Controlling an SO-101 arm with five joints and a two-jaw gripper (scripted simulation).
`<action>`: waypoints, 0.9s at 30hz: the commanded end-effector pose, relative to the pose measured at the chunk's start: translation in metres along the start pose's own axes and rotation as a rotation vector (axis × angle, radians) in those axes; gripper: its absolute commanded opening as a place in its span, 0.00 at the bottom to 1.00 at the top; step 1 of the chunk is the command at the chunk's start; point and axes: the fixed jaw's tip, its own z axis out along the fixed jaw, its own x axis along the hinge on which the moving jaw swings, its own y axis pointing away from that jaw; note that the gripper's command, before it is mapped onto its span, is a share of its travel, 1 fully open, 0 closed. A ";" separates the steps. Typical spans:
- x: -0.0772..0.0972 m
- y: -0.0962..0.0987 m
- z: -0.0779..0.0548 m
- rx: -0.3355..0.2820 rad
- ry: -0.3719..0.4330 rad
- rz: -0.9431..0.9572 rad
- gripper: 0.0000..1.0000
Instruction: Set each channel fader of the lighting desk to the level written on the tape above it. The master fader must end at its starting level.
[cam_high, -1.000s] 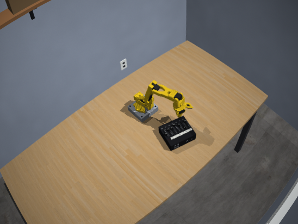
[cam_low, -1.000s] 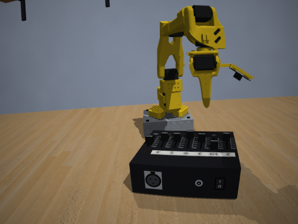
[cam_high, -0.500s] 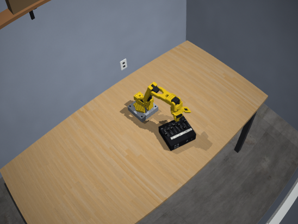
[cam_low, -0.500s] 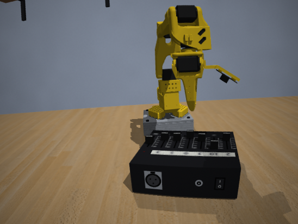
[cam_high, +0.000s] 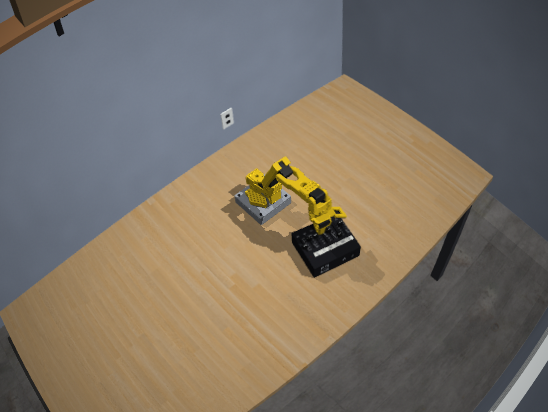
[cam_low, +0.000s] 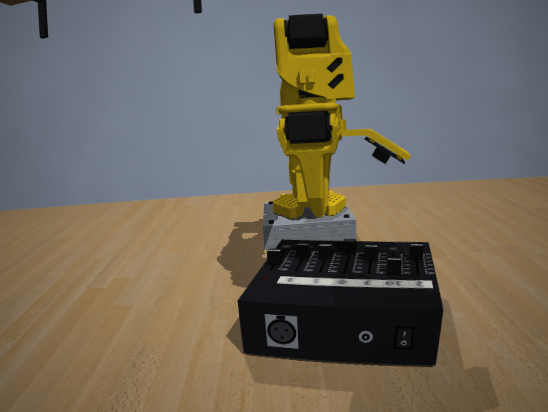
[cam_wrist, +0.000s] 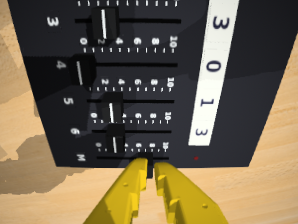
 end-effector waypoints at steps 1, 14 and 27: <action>0.002 0.000 0.003 -0.018 0.003 -0.002 0.00; 0.002 0.000 0.003 -0.018 0.003 -0.002 0.00; 0.001 -0.002 0.006 -0.022 0.004 -0.002 0.00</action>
